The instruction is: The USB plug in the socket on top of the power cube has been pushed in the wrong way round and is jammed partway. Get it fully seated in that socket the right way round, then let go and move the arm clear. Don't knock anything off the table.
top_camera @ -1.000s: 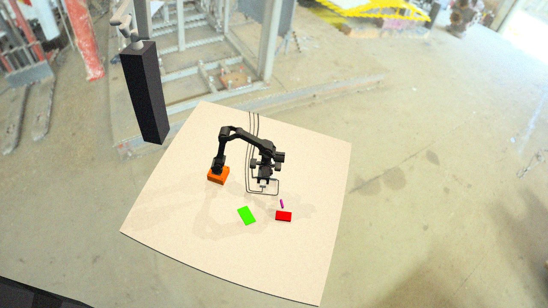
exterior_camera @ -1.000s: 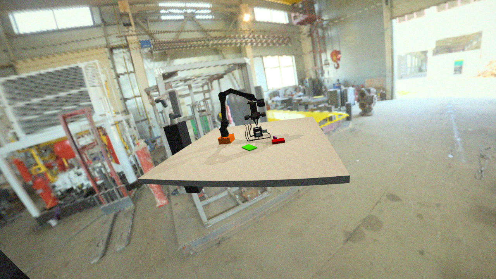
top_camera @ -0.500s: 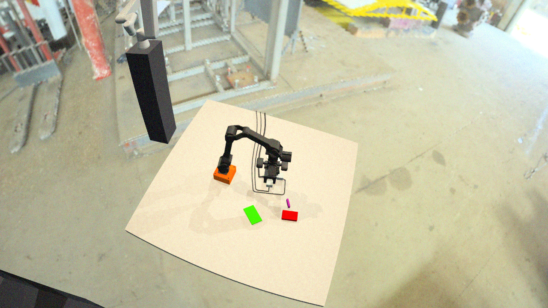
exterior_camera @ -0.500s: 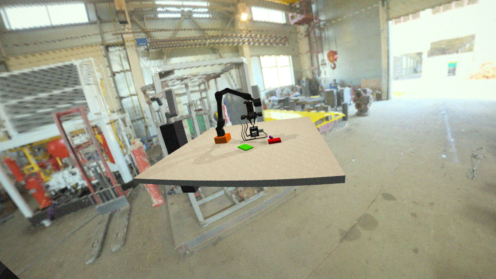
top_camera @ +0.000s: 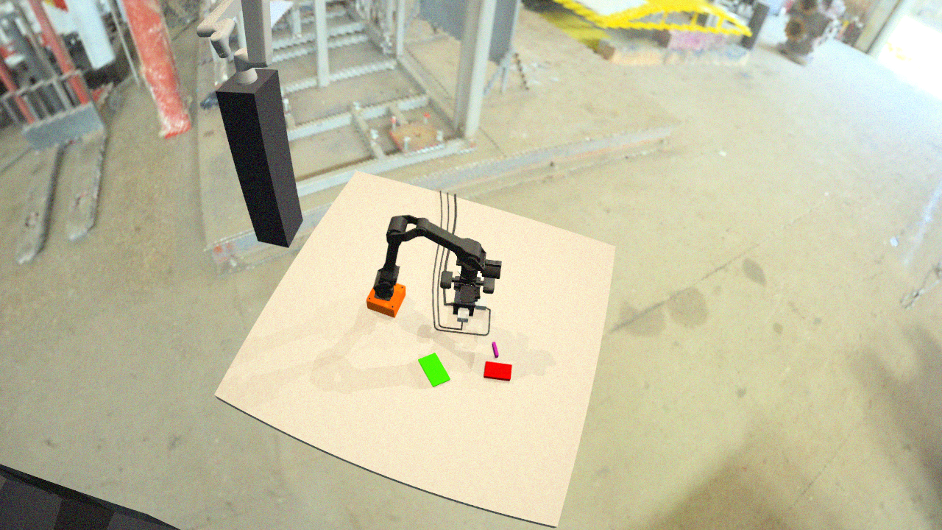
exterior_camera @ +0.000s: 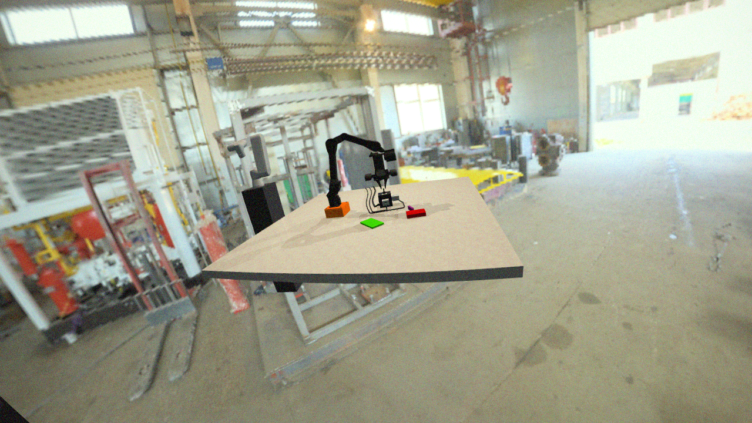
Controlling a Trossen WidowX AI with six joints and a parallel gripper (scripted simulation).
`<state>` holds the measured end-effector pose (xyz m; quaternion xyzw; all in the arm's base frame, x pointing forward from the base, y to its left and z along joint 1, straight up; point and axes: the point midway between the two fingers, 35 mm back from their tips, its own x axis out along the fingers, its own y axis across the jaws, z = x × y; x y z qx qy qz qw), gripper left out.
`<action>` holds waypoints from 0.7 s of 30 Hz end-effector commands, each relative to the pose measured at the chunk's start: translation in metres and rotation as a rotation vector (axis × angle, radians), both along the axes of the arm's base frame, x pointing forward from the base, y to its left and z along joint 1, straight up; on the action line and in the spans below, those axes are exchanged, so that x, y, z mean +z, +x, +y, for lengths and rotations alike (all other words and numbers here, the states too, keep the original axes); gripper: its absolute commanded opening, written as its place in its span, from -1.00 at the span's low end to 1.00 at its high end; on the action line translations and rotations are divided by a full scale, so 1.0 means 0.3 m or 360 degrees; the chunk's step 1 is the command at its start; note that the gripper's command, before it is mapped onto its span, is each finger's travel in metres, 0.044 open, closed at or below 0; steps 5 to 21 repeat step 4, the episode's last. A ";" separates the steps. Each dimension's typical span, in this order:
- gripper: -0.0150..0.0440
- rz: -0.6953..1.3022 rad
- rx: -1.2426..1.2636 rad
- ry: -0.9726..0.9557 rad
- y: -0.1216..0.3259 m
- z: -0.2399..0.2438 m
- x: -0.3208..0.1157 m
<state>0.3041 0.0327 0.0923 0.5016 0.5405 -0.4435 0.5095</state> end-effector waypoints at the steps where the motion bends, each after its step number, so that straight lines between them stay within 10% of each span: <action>1: -0.17 -0.0008 0.0000 0.0000 0.002 0.000 0.018; 21: -0.17 -0.0008 0.0000 0.0000 0.002 0.000 0.028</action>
